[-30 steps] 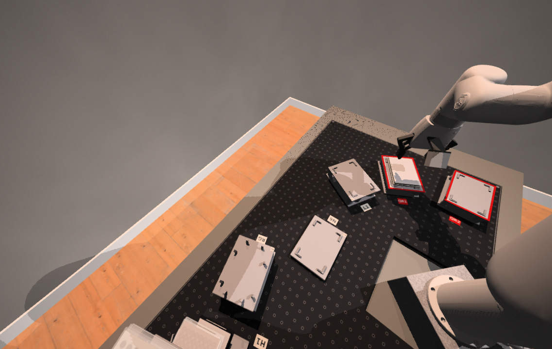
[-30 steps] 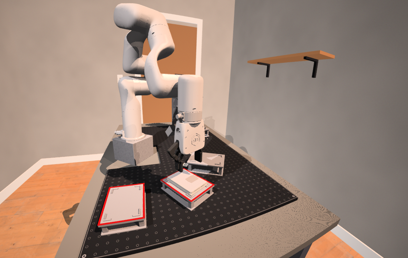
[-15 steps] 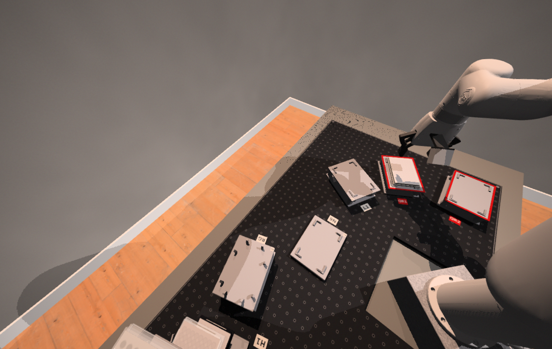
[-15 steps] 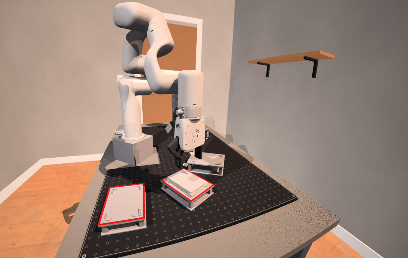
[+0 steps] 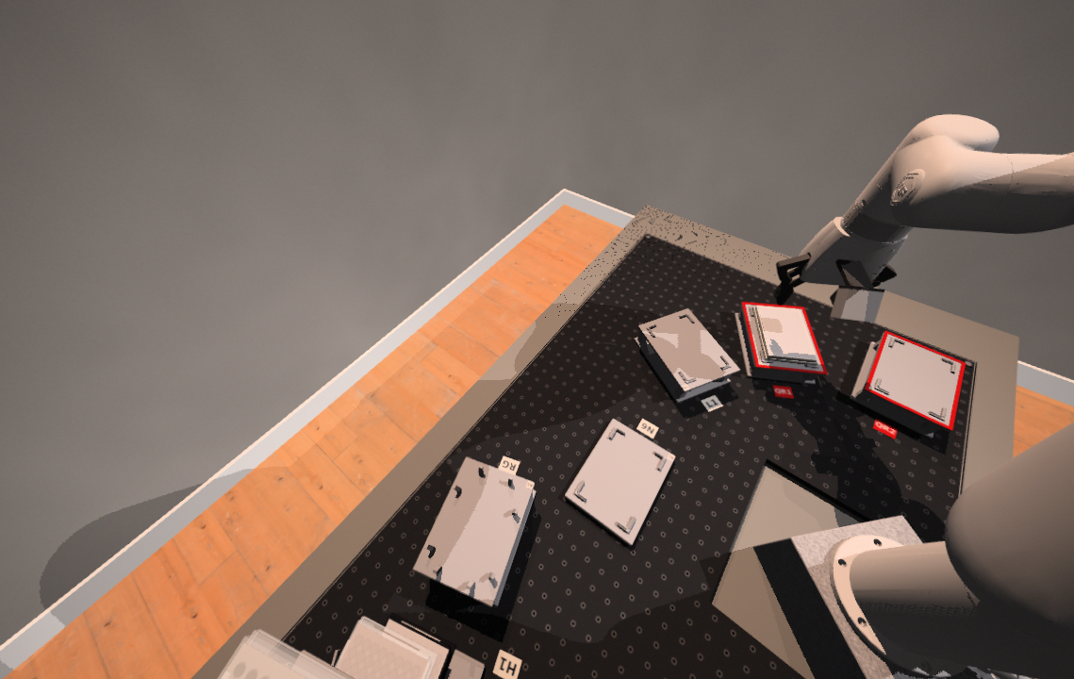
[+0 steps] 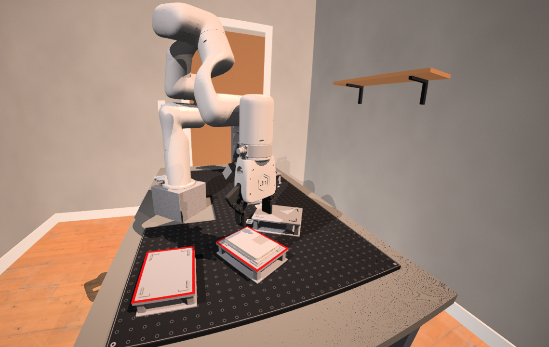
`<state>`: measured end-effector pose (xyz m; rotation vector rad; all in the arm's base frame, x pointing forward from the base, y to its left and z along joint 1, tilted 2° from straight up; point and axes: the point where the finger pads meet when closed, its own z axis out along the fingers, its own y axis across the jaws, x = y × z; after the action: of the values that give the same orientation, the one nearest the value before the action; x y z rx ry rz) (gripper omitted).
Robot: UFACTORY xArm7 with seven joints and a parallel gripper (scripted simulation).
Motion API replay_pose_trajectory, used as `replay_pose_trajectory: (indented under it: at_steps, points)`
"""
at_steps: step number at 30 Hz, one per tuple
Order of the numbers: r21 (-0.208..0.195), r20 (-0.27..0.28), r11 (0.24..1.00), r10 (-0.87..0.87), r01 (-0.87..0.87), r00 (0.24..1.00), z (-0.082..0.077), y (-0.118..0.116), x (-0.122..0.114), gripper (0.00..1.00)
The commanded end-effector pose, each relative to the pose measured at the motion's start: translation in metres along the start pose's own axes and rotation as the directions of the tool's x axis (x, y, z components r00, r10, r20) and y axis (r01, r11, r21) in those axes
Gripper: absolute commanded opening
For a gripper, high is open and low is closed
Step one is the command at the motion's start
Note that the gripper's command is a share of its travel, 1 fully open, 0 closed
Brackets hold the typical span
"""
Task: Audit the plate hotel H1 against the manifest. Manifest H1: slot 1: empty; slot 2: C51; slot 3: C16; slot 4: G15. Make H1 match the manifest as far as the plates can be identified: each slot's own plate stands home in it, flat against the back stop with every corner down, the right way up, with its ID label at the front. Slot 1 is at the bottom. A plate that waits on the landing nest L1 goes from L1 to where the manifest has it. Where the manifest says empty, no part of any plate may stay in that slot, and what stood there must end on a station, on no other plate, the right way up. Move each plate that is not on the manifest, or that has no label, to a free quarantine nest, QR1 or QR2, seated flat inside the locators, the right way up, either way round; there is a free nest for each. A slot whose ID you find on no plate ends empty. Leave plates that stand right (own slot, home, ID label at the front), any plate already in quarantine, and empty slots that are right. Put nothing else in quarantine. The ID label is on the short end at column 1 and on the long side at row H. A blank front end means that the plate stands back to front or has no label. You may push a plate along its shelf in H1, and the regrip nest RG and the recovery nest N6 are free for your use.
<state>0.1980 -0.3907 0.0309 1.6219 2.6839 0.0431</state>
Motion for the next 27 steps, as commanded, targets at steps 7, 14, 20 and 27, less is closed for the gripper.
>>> replay_pose_trajectory:
  at_steps: [7,14,20,27]
  points:
    - [0.0,0.004,1.0,0.0,0.0,1.0,-0.025,0.0,-0.002,1.0]
    - [0.0,0.004,1.0,0.0,0.0,1.0,-0.048,0.0,-0.002,1.0]
    - [0.0,0.004,1.0,0.0,0.0,1.0,-0.062,0.0,-0.001,1.0]
    - [0.0,0.005,1.0,0.0,0.0,1.0,-0.085,0.0,-0.001,1.0]
